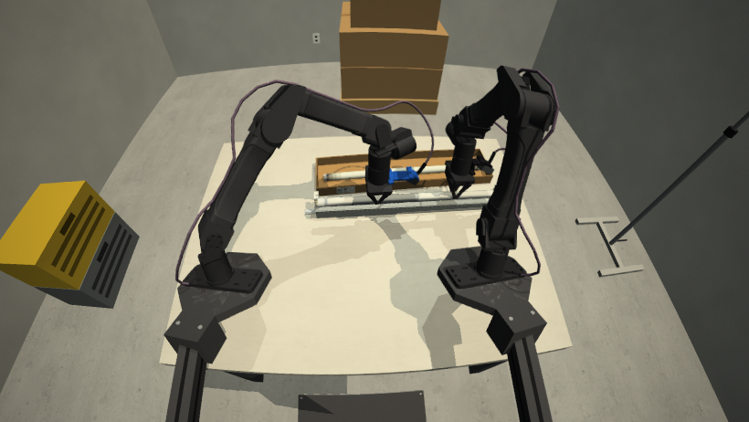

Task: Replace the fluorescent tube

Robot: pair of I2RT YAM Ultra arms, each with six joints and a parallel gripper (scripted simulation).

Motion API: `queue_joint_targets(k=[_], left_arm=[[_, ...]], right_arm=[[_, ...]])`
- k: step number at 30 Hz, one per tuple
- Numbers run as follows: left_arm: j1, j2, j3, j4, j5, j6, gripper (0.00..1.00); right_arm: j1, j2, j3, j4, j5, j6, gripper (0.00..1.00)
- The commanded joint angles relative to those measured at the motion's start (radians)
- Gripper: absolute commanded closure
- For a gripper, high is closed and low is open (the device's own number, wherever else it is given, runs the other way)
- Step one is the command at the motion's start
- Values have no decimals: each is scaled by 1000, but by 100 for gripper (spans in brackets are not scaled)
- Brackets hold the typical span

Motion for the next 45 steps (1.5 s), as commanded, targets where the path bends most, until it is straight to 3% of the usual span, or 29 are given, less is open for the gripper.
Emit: queue_joint_targets(k=[1, 15, 17, 26, 32, 34, 41, 45], left_arm=[[-23, 9, 44, -3, 23, 23, 89], [9, -19, 99, -35, 27, 54, 89], [7, 32, 110, -44, 28, 58, 89], [54, 46, 150, -64, 33, 79, 89], [37, 3, 172, -70, 33, 87, 89], [36, 59, 182, -78, 34, 89, 89], [54, 27, 198, -56, 35, 95, 89], [75, 69, 229, -98, 39, 111, 89]], right_arm=[[7, 5, 39, -22, -15, 16, 89], [7, 32, 110, -48, 10, 20, 89], [12, 62, 119, -46, -10, 20, 89], [18, 88, 163, -70, -14, 23, 89], [5, 62, 191, -80, -3, 23, 89], [4, 117, 198, -82, -14, 24, 89], [6, 99, 217, -66, -15, 24, 89], [15, 132, 244, -102, -15, 26, 89]])
